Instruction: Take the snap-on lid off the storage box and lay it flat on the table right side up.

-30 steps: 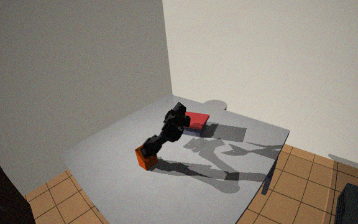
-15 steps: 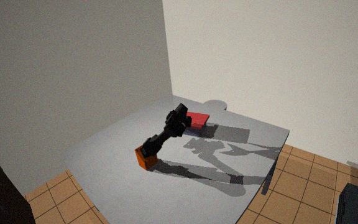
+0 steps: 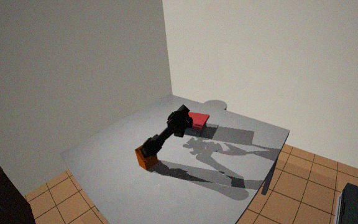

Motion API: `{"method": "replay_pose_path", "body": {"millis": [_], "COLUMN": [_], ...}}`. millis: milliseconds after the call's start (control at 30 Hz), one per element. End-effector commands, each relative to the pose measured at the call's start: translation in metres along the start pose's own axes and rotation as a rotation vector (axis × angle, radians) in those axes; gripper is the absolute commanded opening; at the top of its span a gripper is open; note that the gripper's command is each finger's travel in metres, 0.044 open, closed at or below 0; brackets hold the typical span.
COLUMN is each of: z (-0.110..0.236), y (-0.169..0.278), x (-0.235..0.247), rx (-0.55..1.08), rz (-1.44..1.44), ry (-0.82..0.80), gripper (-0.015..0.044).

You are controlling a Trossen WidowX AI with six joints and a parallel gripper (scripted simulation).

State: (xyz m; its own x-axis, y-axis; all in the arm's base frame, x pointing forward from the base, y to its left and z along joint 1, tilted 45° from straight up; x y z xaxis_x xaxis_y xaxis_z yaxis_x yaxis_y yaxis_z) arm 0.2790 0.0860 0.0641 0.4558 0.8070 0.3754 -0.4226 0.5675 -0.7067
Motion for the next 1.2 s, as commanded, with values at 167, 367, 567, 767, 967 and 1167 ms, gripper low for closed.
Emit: {"method": "replay_pose_path", "body": {"millis": [167, 367, 567, 767, 967, 1167], "z": [-0.0142, -0.0144, -0.0144, -0.0144, -0.0136, -0.0128], "y": [0.0004, 0.0004, 0.0004, 0.0004, 0.0, -0.0001], "x": [-0.0017, -0.0017, -0.0017, -0.0017, -0.0009, 0.0], "rx": [0.001, 0.001, 0.001, 0.001, -0.001, -0.001], "rz": [0.002, 0.002, 0.002, 0.002, 0.0, 0.0], "ry": [-0.004, -0.004, -0.004, -0.004, -0.003, -0.003], "gripper": [0.0235, 0.0143, 0.0103, 0.0, 0.0, 0.0]}}
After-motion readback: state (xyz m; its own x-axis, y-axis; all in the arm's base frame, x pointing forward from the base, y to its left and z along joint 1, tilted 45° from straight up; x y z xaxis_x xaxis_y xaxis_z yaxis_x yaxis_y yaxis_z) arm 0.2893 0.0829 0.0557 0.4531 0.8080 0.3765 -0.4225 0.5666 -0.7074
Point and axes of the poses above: the point midway between the two fingers, 35 mm back from their tips, its own z axis back along the fingers, its own x axis across the jaws, y = z × x, the point moved 7 cm from there along z, back along the fingers, and after that the axes turned 4 degrees about z, right-handed, at the moved point
